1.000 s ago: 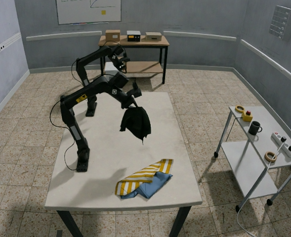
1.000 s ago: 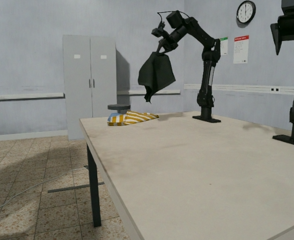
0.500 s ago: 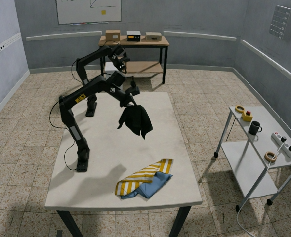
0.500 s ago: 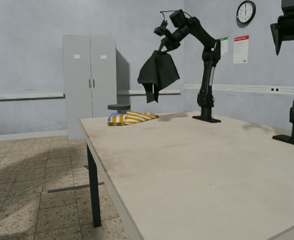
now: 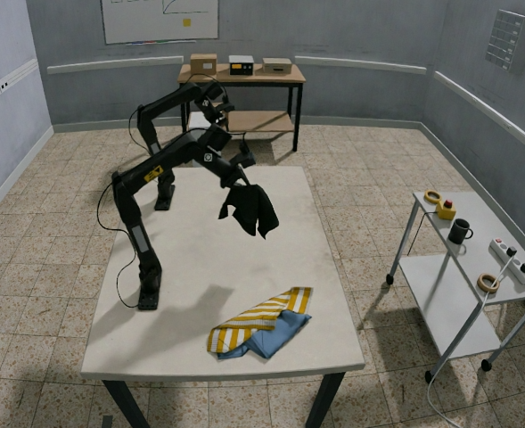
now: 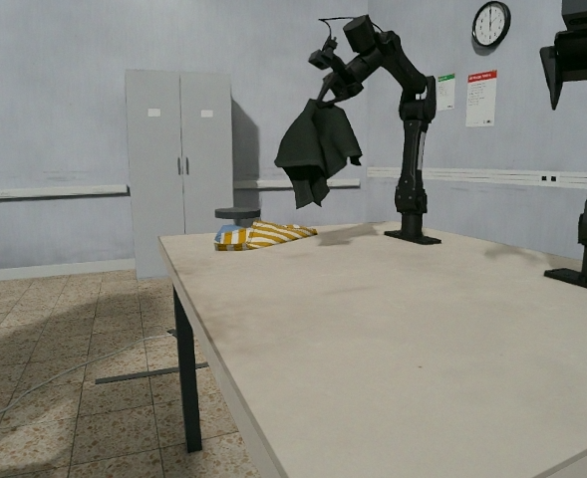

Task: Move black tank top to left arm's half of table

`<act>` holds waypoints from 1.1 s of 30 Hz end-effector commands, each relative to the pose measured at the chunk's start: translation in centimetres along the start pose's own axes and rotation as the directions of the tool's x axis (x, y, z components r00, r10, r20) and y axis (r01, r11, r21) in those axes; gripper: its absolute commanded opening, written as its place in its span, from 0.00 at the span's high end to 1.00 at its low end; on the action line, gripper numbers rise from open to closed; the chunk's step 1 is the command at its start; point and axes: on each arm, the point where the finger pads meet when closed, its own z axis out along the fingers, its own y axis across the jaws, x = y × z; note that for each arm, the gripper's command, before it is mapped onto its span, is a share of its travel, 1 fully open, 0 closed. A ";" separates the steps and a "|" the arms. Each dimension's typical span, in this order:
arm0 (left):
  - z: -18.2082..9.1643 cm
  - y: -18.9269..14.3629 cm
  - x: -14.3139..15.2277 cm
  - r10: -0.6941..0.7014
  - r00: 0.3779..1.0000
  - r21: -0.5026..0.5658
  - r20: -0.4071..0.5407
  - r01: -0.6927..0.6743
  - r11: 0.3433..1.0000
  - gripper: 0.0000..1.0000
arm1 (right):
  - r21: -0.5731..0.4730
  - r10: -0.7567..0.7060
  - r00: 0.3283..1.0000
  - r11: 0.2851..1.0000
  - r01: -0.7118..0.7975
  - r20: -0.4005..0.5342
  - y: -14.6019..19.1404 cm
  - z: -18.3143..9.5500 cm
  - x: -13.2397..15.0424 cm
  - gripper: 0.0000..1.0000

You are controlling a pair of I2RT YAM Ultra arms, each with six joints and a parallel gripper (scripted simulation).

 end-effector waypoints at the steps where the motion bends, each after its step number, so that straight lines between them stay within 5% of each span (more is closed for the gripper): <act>1: -1.1 0.0 -0.4 0.009 0.999 -0.003 0.036 -0.009 1.000 0.08 | 0.020 0.050 0.995 0.998 -0.051 0.087 1.2 -0.7 -2.5 1.00; 33: -1.1 0.0 -0.4 0.009 0.999 -0.003 0.036 -0.009 1.000 0.08 | 0.006 0.055 0.980 0.998 -0.057 0.193 13.8 -1.0 -2.3 1.00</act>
